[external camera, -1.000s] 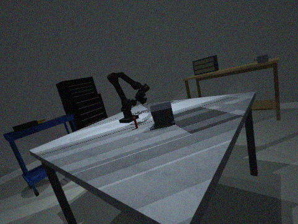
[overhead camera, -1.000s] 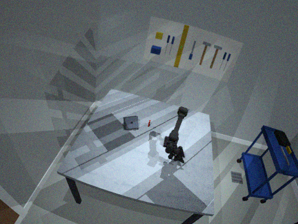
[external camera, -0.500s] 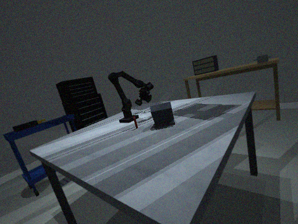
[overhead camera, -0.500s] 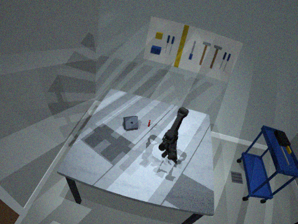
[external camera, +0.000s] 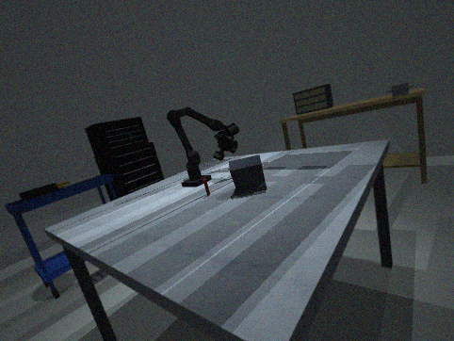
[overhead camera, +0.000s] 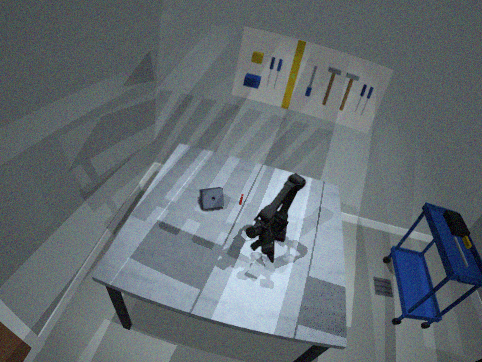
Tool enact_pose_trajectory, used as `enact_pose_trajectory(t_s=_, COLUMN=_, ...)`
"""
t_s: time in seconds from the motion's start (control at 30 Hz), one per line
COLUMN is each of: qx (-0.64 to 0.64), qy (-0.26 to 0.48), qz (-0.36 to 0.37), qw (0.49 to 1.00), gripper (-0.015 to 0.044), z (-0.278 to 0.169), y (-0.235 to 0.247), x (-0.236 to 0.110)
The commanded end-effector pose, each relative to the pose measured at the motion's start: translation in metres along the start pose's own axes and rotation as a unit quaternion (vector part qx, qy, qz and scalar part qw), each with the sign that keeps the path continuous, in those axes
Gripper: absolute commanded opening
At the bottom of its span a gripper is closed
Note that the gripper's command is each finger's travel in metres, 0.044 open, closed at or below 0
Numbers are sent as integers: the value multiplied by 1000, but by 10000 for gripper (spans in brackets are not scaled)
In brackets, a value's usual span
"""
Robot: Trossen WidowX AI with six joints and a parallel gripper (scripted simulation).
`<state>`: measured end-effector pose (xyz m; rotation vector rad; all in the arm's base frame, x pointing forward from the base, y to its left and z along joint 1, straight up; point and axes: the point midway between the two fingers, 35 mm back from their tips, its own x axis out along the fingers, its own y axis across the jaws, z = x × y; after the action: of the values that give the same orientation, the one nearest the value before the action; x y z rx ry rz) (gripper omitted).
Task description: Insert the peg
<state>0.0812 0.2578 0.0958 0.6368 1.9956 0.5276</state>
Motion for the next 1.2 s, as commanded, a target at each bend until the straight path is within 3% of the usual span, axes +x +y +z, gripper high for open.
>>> enact_pose_trajectory(t_s=0.0, qx=-13, qy=-23, qz=1, qw=1000, gripper=440, z=14, y=0, x=-9)
enact_pose_trajectory(t_s=1.17, qx=-108, qy=-207, qz=-53, qw=971, gripper=440, z=116, y=-37, x=-111)
